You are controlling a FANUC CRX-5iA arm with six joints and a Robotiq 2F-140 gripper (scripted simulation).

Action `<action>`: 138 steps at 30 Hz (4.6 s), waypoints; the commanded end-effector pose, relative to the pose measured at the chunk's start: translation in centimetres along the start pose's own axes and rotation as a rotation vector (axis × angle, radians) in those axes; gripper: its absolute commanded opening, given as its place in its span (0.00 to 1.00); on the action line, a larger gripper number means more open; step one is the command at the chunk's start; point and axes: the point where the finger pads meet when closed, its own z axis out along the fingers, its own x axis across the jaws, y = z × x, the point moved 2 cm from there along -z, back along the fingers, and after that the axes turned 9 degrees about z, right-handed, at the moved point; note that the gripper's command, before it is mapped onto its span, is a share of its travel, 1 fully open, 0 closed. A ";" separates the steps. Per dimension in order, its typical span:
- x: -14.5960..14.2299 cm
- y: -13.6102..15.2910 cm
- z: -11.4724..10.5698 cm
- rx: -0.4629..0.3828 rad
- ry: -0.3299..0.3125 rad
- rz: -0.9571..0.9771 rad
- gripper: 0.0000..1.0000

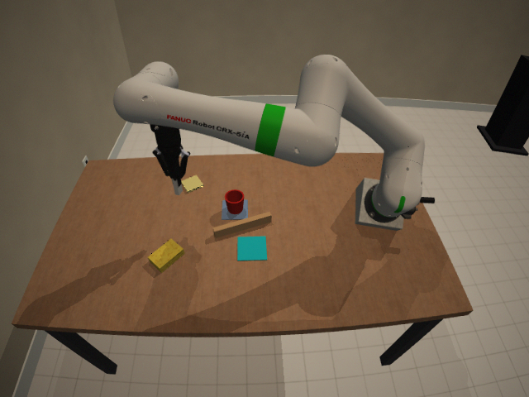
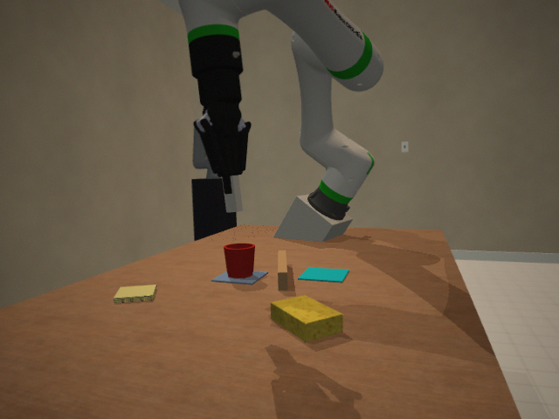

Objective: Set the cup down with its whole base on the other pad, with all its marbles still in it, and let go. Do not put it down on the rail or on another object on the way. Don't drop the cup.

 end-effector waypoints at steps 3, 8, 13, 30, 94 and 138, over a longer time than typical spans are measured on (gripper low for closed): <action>-1.0 1.7 0.6 -0.001 0.004 -0.077 0.00; -1.0 1.7 0.6 -0.001 0.004 -0.077 0.00; -2.4 4.0 1.4 -0.008 0.005 -0.173 0.00; -4.0 6.1 2.3 -0.018 0.007 -0.261 0.00; -11.5 14.5 6.1 -0.091 0.013 -0.603 0.00; -12.6 15.5 6.7 -0.103 0.014 -0.643 0.59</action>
